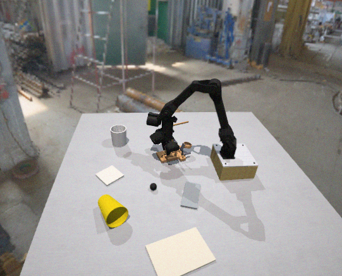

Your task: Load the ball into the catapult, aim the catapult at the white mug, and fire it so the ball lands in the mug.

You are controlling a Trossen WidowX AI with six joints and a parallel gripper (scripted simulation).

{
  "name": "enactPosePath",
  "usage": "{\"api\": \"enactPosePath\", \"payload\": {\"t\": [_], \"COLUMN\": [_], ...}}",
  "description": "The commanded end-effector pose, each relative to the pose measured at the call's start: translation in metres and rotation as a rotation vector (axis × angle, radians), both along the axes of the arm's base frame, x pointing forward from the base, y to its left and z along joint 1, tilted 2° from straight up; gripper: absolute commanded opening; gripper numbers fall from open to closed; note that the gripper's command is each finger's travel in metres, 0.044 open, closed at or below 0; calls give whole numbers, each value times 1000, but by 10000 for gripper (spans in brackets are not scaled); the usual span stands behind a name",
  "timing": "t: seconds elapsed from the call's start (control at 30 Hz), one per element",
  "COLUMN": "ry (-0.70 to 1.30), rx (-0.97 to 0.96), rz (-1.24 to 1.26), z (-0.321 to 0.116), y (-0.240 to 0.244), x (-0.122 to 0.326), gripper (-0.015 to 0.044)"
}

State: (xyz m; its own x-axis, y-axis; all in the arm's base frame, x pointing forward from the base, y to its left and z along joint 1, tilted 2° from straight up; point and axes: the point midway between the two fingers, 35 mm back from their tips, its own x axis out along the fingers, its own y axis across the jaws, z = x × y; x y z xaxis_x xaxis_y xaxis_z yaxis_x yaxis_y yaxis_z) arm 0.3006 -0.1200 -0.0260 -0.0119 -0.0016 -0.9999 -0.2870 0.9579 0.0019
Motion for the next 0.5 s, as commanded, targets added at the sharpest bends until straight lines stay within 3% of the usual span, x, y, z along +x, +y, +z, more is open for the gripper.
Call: {"api": "enactPosePath", "payload": {"t": [0.0, 0.2, 0.33, 0.47], "ry": [-1, -2, -1, -1], "rx": [-1, 0, 1, 1], "rz": [0, 0, 0, 0], "z": [1, 24, 90, 100], "y": [0, -1, 0, 1], "x": [0, 4, 3, 1], "gripper": [289, 440, 440, 440]}}
